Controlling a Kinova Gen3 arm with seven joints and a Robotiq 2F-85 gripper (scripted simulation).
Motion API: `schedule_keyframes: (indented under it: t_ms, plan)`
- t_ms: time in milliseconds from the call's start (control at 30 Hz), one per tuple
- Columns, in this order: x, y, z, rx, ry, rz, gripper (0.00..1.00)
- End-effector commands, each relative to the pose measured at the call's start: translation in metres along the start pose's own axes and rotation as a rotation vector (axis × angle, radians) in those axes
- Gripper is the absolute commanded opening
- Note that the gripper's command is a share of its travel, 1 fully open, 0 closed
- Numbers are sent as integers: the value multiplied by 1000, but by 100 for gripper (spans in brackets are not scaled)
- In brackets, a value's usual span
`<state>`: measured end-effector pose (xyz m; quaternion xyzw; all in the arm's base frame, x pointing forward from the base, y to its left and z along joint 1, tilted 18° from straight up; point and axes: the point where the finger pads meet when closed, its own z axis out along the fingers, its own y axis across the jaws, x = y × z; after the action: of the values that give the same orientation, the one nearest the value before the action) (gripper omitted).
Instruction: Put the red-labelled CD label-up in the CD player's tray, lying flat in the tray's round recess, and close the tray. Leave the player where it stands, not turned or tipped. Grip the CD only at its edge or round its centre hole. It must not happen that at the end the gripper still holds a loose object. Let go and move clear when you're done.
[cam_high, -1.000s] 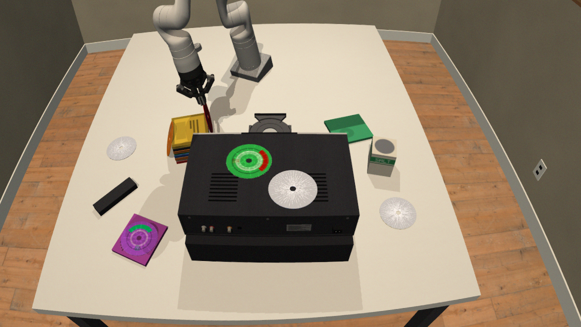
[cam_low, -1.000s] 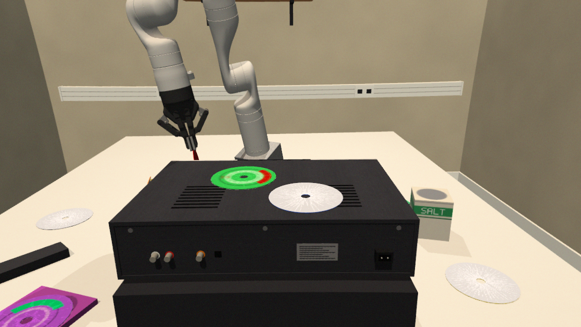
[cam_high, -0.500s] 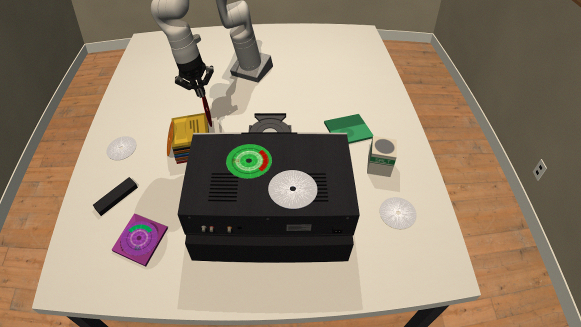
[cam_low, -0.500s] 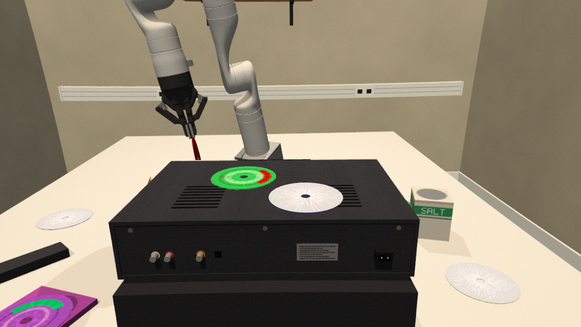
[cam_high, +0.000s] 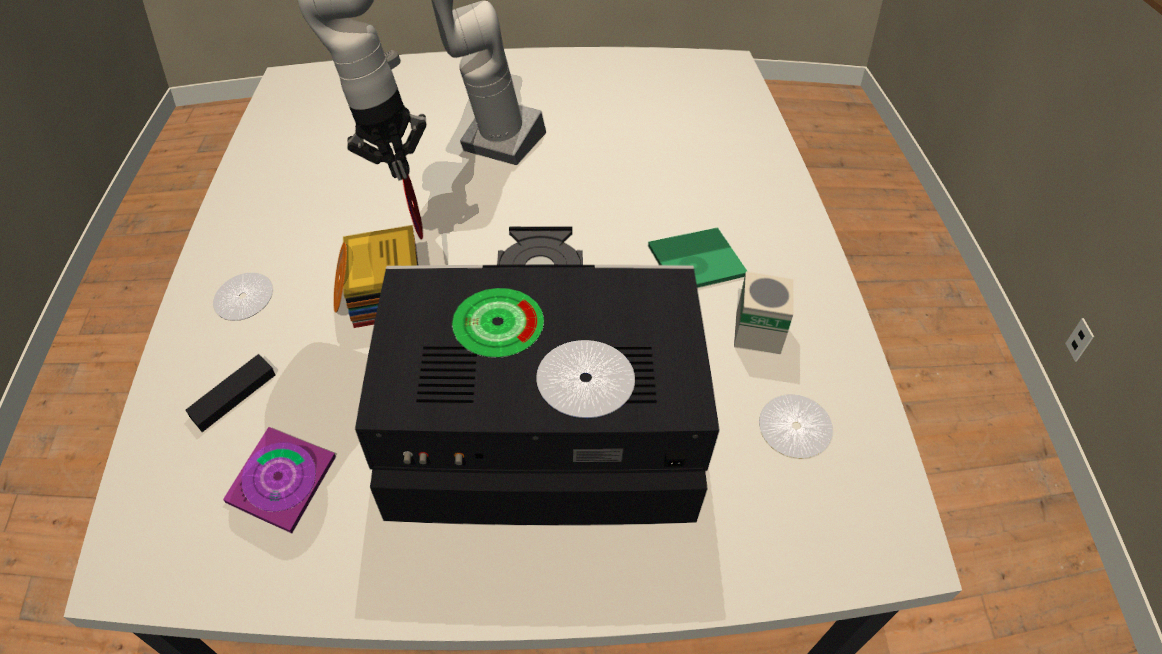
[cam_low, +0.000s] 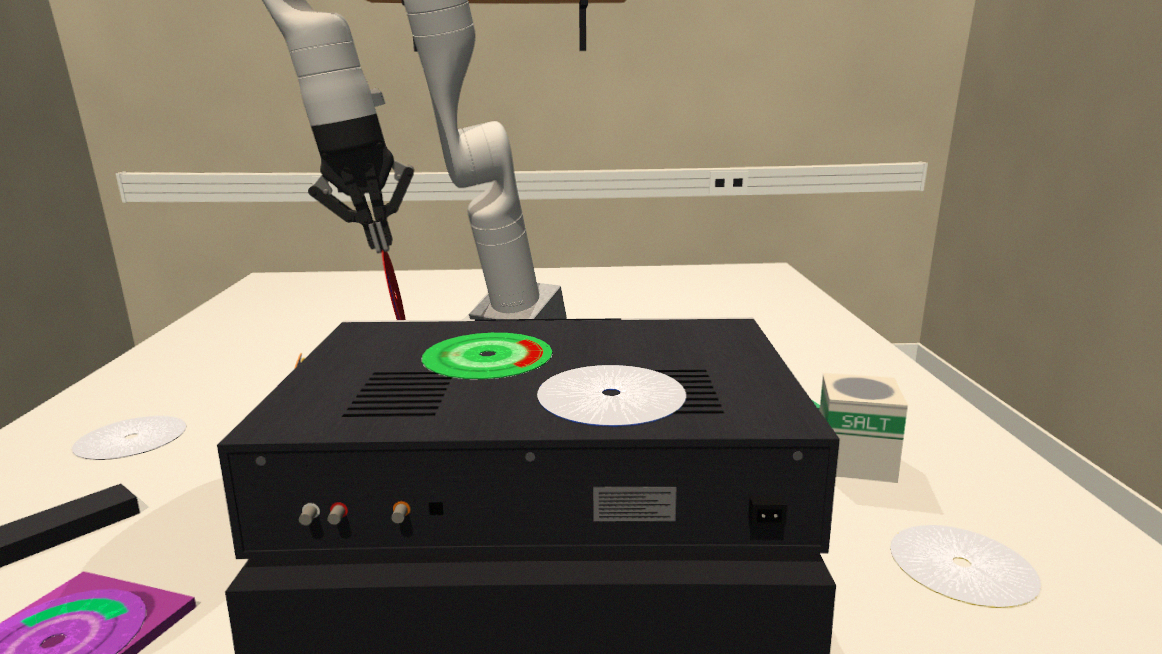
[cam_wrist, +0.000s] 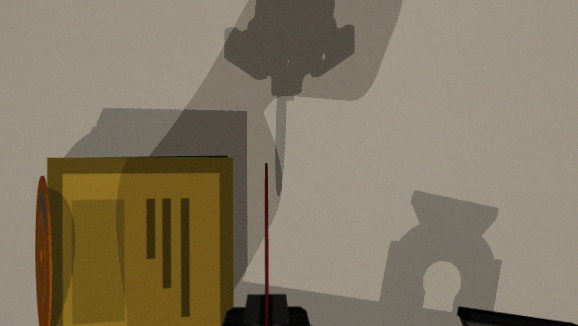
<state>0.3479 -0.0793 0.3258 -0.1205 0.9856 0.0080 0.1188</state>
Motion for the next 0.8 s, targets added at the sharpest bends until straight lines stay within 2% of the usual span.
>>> schedule_keyframes:
  t_ms: [0,433,767]
  plan:
    - [-1,2,-8,1,-4,-4,11]
    - [-1,7,-31,-1,-5,-6,11]
    - [-1,9,-40,-1,-3,-7,11]
